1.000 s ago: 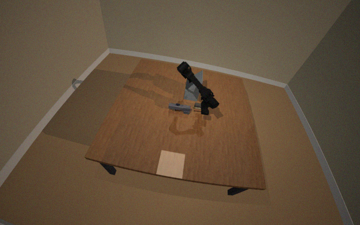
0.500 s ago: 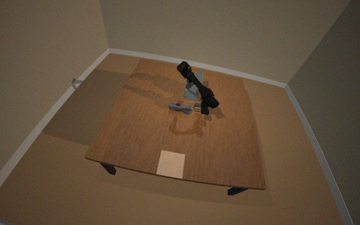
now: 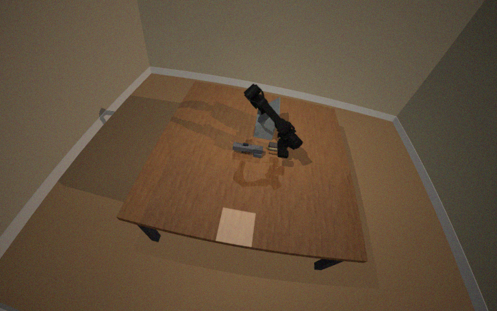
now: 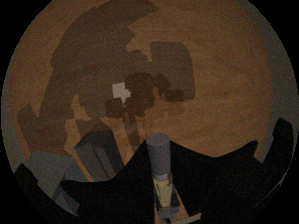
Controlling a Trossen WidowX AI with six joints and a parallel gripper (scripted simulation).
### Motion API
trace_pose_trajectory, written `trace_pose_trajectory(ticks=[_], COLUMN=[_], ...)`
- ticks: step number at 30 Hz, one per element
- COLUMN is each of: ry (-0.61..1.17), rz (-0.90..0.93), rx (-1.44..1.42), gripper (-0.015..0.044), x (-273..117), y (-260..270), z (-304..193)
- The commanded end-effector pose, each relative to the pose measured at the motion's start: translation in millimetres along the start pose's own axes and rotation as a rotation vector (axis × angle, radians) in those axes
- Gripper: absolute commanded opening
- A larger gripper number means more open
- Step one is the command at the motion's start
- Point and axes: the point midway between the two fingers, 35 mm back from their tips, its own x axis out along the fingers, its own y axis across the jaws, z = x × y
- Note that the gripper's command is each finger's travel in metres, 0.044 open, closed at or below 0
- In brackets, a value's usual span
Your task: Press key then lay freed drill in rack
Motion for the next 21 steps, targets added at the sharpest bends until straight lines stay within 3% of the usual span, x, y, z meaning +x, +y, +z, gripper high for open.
trace_pose_trajectory(ticks=[1, 21], ry=[-0.004, -0.004], rz=[-0.005, -0.005], rx=[0.004, 0.004], gripper=[0.0, 0.0], x=[-3.3, -7.3], y=[-0.7, -0.6], z=[0.6, 0.2])
